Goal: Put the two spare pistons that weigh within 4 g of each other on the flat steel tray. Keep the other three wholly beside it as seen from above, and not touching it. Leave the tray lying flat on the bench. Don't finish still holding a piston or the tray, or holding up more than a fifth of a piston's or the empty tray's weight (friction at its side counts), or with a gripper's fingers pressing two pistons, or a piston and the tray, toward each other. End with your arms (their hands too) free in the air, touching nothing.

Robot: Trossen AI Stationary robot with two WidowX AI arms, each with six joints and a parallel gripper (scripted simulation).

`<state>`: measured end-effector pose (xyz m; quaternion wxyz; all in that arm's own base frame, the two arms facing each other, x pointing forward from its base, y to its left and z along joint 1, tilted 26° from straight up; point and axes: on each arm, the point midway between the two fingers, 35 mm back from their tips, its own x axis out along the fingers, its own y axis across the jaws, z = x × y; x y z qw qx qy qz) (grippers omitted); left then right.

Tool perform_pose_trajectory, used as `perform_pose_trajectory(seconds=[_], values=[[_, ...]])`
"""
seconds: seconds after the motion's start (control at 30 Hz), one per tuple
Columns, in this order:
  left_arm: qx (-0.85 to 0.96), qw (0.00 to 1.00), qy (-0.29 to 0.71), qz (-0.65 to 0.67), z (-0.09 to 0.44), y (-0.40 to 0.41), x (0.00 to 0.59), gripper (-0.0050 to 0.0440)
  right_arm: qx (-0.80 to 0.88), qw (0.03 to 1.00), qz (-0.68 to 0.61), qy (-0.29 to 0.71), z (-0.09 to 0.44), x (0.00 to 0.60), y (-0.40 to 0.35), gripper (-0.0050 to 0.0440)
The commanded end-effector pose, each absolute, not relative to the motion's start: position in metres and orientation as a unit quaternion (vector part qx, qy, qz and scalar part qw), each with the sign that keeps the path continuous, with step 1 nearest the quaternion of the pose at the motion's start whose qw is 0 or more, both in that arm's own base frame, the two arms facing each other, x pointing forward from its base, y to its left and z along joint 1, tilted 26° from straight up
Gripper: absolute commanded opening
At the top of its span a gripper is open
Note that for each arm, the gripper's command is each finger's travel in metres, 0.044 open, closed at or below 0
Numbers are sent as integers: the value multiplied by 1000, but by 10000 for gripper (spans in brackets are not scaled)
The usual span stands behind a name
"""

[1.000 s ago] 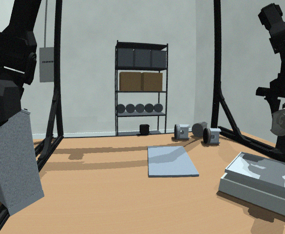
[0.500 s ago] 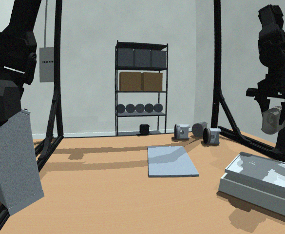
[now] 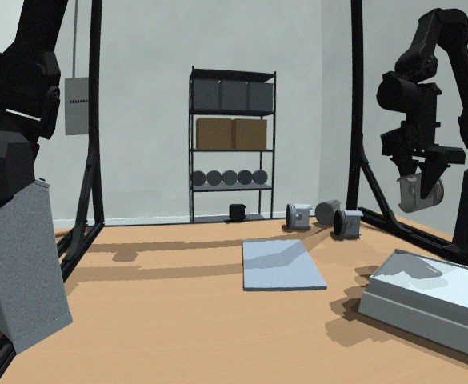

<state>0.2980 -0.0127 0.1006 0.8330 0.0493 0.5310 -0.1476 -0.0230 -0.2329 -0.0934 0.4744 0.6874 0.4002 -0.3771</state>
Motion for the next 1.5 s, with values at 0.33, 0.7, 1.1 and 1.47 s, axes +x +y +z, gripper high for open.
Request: perform_pose_trajectory(seconds=[0.33, 0.7, 1.1, 1.47], values=[[57, 836, 525, -150, 124, -66, 316, 158, 688, 475, -376, 400, -93, -23, -233, 440], [71, 837, 516, -170, 134, -96, 326, 158, 688, 475, -376, 400, -93, -23, -233, 440], [149, 832, 456, -278, 134, -96, 326, 158, 688, 475, -376, 400, -93, -23, -233, 440], [212, 816, 398, -362, 134, -96, 326, 158, 688, 475, -376, 400, -93, -23, -233, 440]])
